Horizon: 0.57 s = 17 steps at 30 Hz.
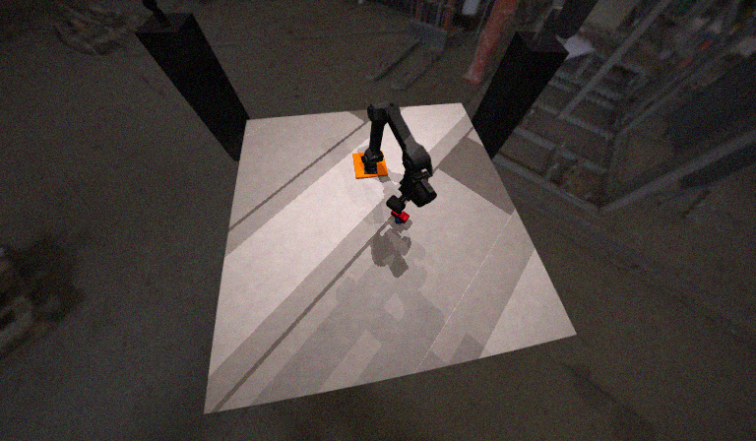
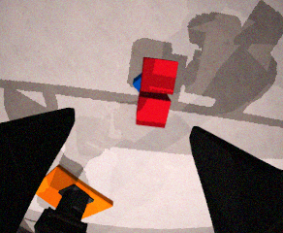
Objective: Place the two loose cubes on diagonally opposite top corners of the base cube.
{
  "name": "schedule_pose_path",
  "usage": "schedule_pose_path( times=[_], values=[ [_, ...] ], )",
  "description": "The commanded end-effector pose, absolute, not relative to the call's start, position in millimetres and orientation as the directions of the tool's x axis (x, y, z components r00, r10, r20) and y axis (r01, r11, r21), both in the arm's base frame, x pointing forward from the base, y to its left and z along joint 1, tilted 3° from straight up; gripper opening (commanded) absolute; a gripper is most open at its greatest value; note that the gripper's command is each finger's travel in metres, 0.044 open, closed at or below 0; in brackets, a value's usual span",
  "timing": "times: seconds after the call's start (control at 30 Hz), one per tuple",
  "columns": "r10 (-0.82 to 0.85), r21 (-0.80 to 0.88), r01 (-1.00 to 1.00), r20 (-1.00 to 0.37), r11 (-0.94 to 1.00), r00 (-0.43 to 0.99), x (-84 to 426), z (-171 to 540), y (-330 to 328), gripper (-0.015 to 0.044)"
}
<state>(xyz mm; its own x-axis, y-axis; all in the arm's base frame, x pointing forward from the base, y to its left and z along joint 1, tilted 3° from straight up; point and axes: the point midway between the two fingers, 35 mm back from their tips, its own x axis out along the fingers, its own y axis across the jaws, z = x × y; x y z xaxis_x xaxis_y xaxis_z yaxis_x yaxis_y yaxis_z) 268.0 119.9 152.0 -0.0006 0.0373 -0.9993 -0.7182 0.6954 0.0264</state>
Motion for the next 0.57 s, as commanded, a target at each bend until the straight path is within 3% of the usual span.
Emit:
schedule_pose_path(
  times=[0.0, 0.13, 0.53],
  values=[
    [0.041, 0.032, -0.731, -0.999, 0.682, -0.005, 249.8, 154.7, 174.6, 0.04],
    [0.045, 0.039, -0.728, -0.999, 0.685, -0.011, 225.2, 157.7, 218.8, 0.04],
    [0.045, 0.039, -0.727, -0.999, 0.685, -0.011, 223.9, 157.8, 220.8, 0.04]
  ],
)
